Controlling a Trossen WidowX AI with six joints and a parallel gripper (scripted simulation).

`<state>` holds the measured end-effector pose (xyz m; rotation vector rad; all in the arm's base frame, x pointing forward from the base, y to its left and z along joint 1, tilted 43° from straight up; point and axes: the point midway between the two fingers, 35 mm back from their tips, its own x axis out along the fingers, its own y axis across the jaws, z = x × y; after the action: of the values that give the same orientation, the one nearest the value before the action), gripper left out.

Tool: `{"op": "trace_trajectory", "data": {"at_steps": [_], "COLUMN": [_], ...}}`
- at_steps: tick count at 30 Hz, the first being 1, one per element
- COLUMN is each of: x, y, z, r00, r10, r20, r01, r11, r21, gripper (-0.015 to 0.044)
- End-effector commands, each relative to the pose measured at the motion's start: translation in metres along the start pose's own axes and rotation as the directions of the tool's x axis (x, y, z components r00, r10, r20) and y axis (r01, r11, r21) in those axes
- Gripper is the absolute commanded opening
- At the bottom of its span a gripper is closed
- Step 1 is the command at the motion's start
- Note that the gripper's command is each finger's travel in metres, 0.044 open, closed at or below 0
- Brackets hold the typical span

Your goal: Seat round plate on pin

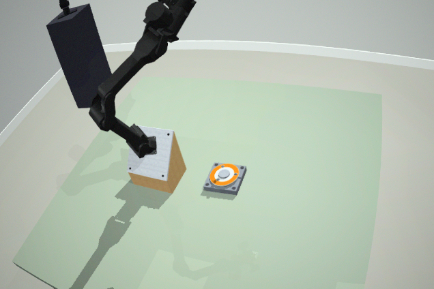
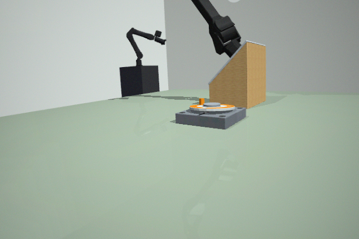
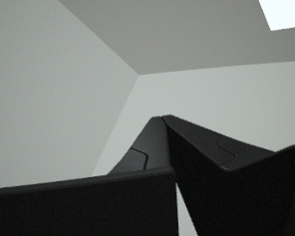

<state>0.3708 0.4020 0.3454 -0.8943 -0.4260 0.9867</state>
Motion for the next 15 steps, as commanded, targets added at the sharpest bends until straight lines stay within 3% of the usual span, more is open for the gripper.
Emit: {"op": "trace_trajectory", "data": {"at_steps": [1, 7, 15], "x": [-0.011, -0.039, -0.106], "y": [0.022, 0.051, 0.1], "z": [-0.074, -0.152, -0.249], "r00": [0.973, 0.879, 0.632], "r10": [0.055, 0.127, 0.255], "r20": [-0.224, -0.46, -0.732], "r01": [-0.012, 0.062, 0.283], "r11": [0.982, 0.926, 0.803], "r21": [0.188, 0.373, 0.524], "gripper": [0.0, 0.0, 0.0]}}
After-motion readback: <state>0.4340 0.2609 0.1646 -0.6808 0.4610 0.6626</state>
